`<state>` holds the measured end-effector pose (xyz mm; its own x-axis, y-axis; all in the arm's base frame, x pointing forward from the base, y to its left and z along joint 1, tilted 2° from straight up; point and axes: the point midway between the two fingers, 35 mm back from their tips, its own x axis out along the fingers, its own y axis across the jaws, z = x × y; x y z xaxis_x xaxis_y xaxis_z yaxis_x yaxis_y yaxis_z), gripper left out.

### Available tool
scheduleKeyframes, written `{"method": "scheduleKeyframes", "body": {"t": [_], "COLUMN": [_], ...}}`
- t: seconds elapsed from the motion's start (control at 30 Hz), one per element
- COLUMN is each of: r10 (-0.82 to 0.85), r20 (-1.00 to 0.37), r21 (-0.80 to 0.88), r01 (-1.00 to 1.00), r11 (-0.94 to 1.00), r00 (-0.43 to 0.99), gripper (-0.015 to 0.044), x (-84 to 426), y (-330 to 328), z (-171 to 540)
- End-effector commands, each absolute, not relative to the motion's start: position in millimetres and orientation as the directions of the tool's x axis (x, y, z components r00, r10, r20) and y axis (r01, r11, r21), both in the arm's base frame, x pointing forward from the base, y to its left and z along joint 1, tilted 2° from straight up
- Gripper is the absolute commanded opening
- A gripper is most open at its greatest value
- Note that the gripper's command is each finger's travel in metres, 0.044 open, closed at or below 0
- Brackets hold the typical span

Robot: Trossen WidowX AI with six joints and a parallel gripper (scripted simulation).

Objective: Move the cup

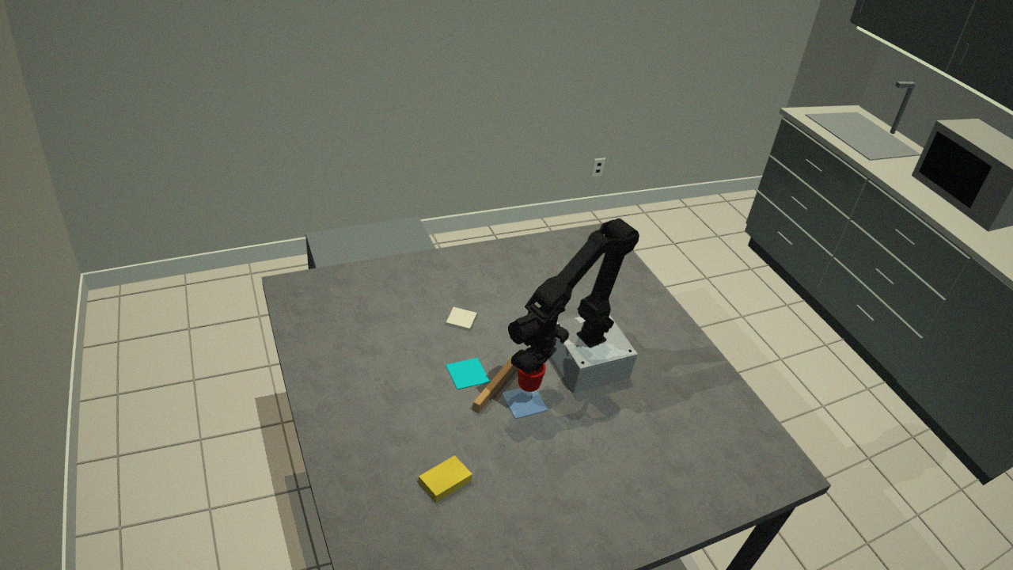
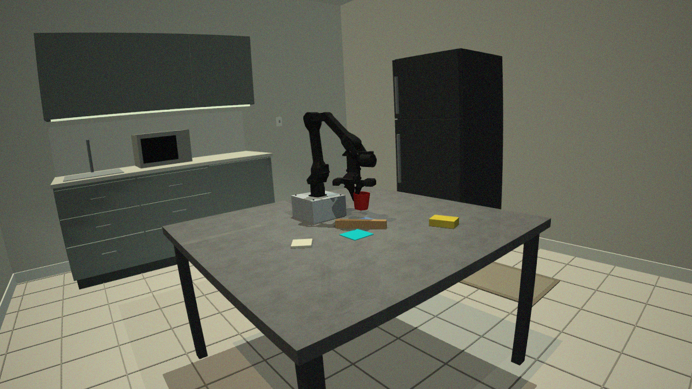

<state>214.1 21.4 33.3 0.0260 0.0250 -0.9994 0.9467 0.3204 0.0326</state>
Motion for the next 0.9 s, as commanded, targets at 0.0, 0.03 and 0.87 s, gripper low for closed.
{"method": "scheduleKeyframes", "body": {"t": [0.0, 0.03, 0.87], "r10": [0.025, 0.025, 0.024], "r20": [-0.999, -0.999, -0.999], "r21": [0.034, 0.034, 0.039], "r01": [0.946, 0.946, 0.945], "r11": [0.322, 0.322, 0.324], "r00": [0.027, 0.027, 0.033], "gripper": [0.0, 0.0, 0.0], "x": [216, 216, 236], "y": [20, 18, -22], "z": [33, 34, 33]}}
